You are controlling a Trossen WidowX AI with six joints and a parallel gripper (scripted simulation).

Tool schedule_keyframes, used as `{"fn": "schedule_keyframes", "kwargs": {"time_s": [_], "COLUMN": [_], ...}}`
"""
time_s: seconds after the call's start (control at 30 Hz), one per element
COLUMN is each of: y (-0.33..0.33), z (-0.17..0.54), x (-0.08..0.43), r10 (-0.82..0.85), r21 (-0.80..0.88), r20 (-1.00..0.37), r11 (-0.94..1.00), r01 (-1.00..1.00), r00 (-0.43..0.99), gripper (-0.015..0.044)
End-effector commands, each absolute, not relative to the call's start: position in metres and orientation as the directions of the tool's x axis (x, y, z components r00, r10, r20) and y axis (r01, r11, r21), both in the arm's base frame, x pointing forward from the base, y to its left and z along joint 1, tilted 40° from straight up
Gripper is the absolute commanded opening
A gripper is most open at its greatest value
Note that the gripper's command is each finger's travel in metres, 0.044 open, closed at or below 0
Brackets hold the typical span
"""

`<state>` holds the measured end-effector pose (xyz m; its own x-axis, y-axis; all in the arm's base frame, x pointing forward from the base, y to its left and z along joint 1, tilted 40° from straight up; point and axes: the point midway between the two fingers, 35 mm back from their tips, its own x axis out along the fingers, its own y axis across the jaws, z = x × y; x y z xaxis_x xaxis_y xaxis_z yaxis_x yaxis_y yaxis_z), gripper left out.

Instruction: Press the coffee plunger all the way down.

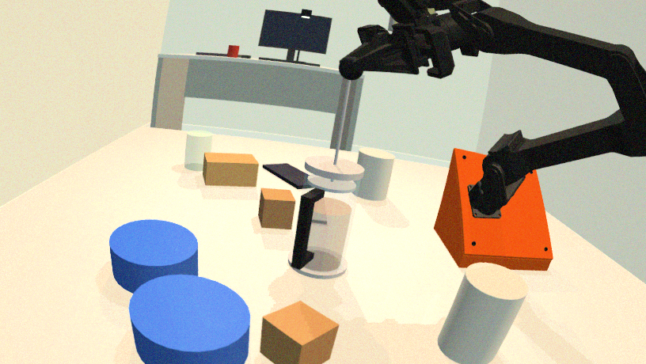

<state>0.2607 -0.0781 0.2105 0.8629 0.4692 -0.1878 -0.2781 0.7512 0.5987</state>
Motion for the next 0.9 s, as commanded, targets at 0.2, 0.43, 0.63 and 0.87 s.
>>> {"fn": "schedule_keyframes", "kwargs": {"time_s": [0.2, 0.43, 0.63, 0.87], "y": [-0.068, -0.062, -0.057, -0.05], "z": [0.192, 0.183, 0.175, 0.165], "x": [0.264, 0.267, 0.269, 0.272], "r10": [0.471, 0.472, 0.472, 0.471], "r21": [0.603, 0.601, 0.6, 0.6], "r20": [-0.207, -0.212, -0.215, -0.216], "r11": [0.752, 0.753, 0.755, 0.755], "r01": [-0.268, -0.266, -0.265, -0.264], "r00": [0.857, 0.856, 0.855, 0.855], "gripper": [0.0129, 0.0129, 0.0129, 0.0129]}}
